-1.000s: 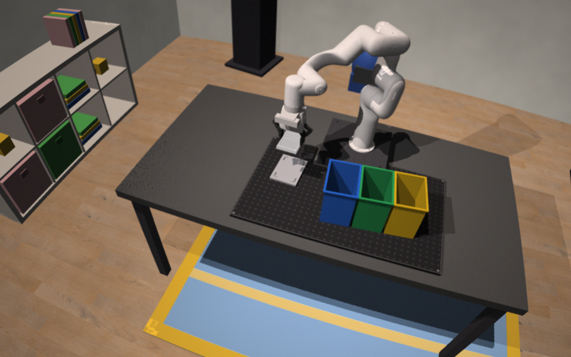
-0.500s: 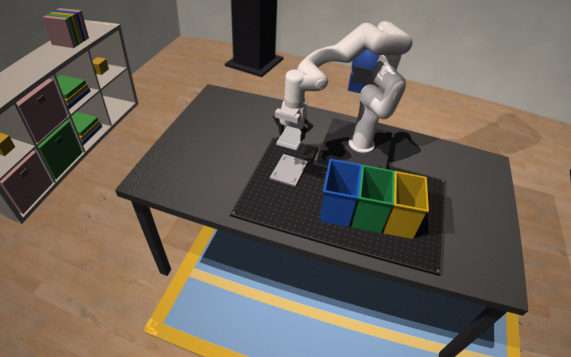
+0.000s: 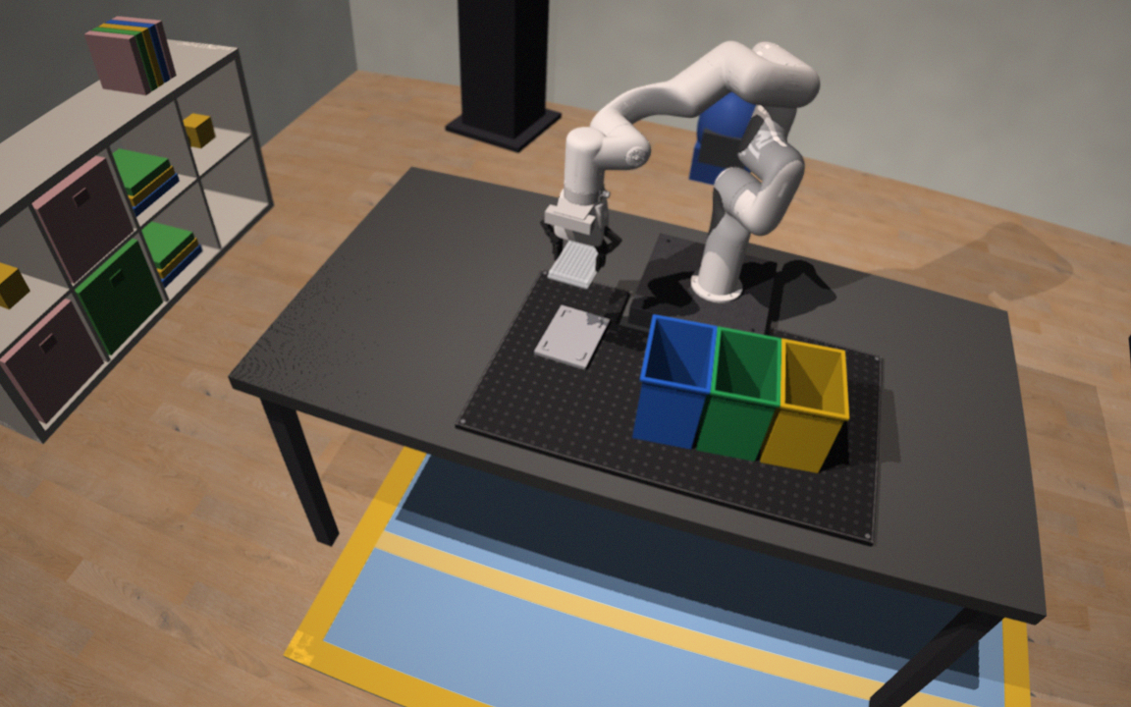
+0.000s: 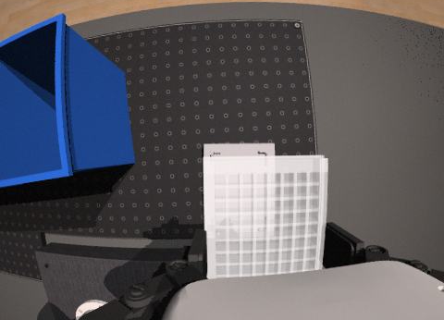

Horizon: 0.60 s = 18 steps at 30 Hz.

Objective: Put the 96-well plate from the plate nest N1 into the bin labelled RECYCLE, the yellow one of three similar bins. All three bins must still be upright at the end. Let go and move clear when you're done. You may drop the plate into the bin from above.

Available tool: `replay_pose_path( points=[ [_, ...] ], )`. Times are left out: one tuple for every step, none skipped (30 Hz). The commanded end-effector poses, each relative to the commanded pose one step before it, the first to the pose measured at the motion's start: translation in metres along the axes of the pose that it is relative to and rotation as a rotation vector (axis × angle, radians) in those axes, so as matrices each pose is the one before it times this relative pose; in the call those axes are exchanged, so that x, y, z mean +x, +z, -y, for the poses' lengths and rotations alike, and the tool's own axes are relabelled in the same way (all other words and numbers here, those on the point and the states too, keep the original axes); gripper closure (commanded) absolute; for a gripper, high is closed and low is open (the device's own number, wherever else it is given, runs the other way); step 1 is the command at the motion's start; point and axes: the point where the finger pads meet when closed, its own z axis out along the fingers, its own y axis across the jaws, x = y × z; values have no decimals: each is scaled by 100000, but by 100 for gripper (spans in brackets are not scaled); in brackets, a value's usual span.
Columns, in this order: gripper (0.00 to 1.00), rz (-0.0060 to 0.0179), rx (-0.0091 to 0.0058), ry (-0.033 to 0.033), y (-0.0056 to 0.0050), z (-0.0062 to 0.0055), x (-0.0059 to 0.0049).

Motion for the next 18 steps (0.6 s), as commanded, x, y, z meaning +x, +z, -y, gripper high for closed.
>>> replay_pose_path(
  points=[
    [100, -300, -285, -1, -722, -75, 84],
    [100, 0, 0, 0, -167, 1, 1],
    [100, 0, 0, 0, -167, 1, 1],
    [100, 0, 0, 0, -167, 1, 1],
    [100, 0, 0, 0, -167, 1, 1],
    [100, 0, 0, 0, -167, 1, 1],
    [100, 0, 0, 0, -167, 1, 1],
    [100, 0, 0, 0, -167, 1, 1],
    [100, 0, 0, 0, -133, 1, 1],
    [100, 0, 0, 0, 0, 0, 0],
    [100, 0, 0, 0, 0, 0, 0],
    [100, 0, 0, 0, 0, 0, 0],
    [100, 0, 0, 0, 0, 0, 0],
    [100, 0, 0, 0, 0, 0, 0],
    [100, 0, 0, 0, 0, 0, 0],
    [100, 0, 0, 0, 0, 0, 0],
    [100, 0, 0, 0, 0, 0, 0],
    [100, 0, 0, 0, 0, 0, 0]
  ],
)
